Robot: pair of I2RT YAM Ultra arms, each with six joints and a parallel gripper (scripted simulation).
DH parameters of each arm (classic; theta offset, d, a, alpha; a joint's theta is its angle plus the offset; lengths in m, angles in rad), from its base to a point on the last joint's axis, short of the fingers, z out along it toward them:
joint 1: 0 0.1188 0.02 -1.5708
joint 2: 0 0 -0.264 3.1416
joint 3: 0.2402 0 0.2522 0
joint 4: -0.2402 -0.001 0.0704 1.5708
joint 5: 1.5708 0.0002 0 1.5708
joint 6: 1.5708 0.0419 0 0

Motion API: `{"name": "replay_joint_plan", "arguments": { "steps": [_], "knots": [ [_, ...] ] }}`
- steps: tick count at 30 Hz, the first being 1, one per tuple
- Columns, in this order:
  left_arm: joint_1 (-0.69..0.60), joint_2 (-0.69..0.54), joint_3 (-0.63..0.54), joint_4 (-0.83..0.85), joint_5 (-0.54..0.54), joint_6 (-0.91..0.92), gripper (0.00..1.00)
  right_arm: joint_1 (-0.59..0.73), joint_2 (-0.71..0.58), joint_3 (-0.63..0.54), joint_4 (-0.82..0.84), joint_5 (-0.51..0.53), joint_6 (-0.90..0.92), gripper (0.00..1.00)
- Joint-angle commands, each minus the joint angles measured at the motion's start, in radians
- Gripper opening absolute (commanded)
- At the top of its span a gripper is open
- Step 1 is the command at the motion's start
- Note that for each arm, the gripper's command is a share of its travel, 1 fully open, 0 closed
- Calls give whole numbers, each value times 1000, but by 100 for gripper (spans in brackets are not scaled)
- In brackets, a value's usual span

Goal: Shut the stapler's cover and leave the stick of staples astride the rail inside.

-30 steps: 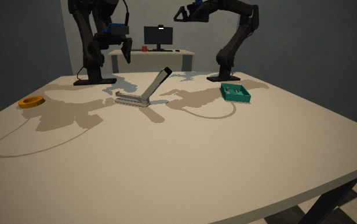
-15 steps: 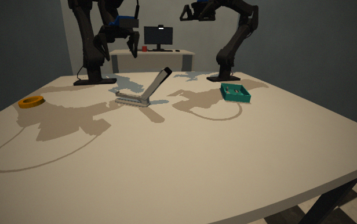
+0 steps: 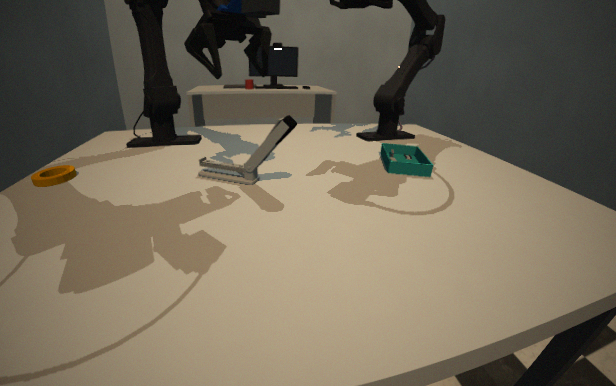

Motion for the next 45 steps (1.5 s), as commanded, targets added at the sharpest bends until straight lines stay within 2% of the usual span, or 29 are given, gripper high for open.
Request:
{"name": "replay_joint_plan", "arguments": {
  "steps": [1,16,20,21,25,27,37,42,45],
  "knots": [
    [11,-16,39,-5,1,-1,100,14,22,76,-19,-11,-6,100],
    [7,-6,29,-6,3,0,100,8,21,79,-9,-3,-2,100],
    [7,-6,29,-6,3,0,100,6,50,106,-72,-33,-69,55],
    [7,-6,29,-6,3,0,100,4,62,117,-89,-39,-87,50],
    [7,-6,29,-6,3,0,100,-11,176,223,-190,-66,-197,50],
    [7,-6,29,-6,3,0,100,-11,176,223,-190,-66,-197,50],
    [7,-6,29,-6,3,0,100,-6,483,580,-421,-75,-354,50],
    [7,-6,29,-6,3,0,100,-1,576,704,-489,-64,-386,50],
    [7,-6,29,-6,3,0,100,1,601,738,-509,-63,-393,50]
  ]
}}
